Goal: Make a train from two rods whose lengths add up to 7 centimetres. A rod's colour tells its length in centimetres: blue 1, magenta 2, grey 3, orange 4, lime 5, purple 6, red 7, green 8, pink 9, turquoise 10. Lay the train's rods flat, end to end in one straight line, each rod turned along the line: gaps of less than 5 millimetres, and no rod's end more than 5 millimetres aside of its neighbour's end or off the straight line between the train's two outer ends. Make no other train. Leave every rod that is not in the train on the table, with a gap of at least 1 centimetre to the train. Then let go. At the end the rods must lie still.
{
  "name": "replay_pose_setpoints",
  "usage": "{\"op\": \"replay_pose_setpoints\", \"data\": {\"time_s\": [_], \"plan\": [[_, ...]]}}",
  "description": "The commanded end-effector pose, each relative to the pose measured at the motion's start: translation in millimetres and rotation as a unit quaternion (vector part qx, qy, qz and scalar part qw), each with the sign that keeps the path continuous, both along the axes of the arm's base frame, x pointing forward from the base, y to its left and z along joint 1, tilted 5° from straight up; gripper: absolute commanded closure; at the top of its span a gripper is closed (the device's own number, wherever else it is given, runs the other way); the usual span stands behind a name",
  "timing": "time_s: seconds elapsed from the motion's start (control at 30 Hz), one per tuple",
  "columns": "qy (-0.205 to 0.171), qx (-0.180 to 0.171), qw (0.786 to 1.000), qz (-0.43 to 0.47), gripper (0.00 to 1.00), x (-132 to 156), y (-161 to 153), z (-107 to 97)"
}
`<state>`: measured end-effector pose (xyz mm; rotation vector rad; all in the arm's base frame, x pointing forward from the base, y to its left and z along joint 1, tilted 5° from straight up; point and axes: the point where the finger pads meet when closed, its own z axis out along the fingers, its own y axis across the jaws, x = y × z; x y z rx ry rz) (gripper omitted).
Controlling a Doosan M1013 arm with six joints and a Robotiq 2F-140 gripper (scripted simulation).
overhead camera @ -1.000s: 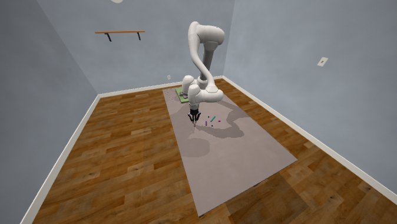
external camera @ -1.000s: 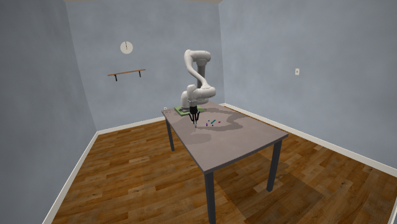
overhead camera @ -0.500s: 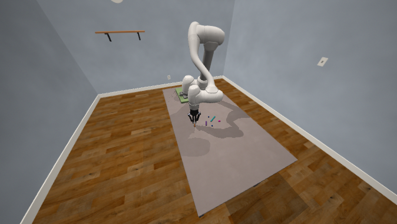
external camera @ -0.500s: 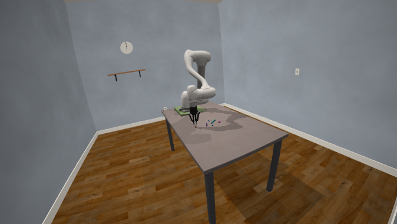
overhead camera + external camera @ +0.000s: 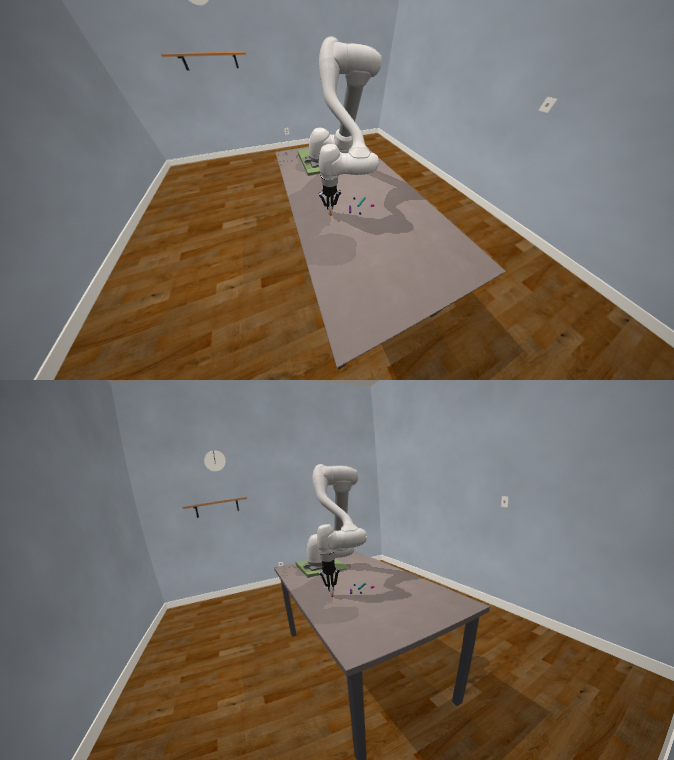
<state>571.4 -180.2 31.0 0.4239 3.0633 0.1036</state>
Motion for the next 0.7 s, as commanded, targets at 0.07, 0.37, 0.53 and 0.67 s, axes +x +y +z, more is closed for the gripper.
{"op": "replay_pose_setpoints", "data": {"time_s": [0.07, 0.37, 0.53, 0.67], "plan": [[0.000, 0.000, 1.000, 0.000, 0.97, 0.0, 0.0, 0.1], [0.000, 0.000, 1.000, 0.000, 0.97, 0.0, 0.0, 0.1], [0.000, 0.000, 1.000, 0.000, 0.95, 0.0, 0.0, 0.1], [0.000, 0.000, 1.000, 0.000, 0.90, 0.0, 0.0, 0.1]]}}
